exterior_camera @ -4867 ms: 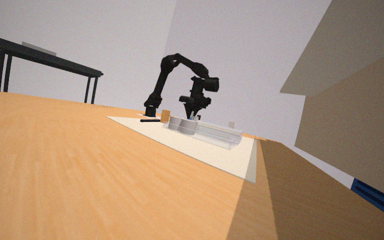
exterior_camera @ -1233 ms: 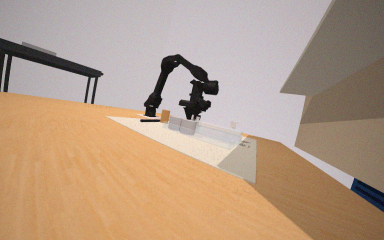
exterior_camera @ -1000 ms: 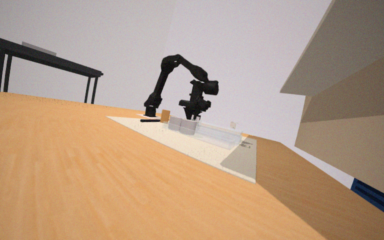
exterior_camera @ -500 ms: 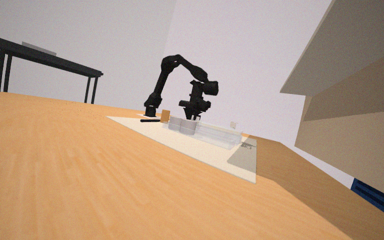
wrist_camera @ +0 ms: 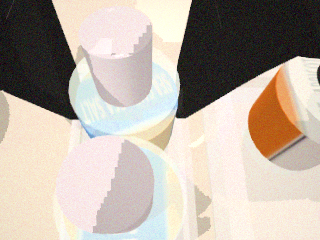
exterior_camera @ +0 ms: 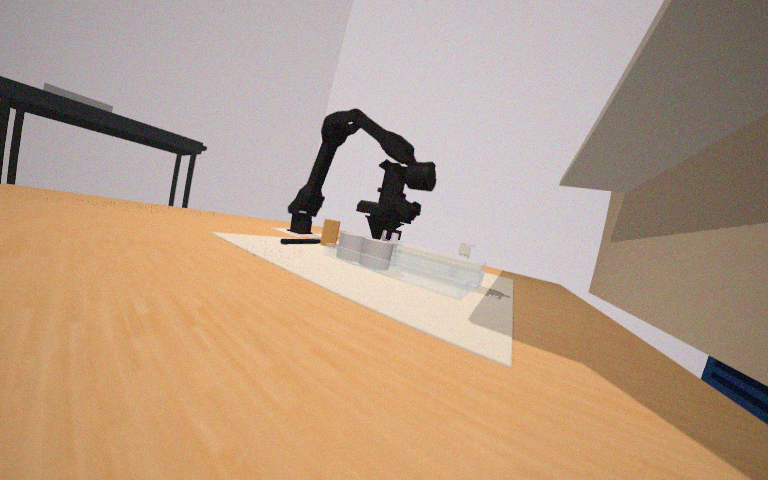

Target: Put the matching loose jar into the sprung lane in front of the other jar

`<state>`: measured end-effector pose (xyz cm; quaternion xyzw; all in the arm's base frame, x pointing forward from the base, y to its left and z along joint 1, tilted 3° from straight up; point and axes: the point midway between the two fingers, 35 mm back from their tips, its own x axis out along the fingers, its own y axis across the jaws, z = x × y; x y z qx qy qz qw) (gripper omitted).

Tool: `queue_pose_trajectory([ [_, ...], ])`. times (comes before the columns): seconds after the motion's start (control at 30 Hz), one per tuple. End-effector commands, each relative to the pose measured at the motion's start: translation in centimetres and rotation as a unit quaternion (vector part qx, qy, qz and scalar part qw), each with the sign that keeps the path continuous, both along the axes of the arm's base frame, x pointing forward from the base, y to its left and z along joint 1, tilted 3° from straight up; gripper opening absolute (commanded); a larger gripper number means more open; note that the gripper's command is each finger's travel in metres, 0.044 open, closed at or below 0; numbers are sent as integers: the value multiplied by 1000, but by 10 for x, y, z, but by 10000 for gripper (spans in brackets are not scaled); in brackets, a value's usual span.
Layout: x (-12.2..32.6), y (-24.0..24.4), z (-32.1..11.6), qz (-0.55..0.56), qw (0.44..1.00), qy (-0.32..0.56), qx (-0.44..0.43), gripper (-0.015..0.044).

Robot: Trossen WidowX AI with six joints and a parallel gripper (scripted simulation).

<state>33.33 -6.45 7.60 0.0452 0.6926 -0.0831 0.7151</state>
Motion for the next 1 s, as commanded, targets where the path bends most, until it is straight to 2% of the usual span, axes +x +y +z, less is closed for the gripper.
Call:
queue_pose_trajectory([
  [0.0,2,-1,0,2,1000,-6,-2,0],
  [0.97,-5,1,0,2,1000,-5,-2,0],
])
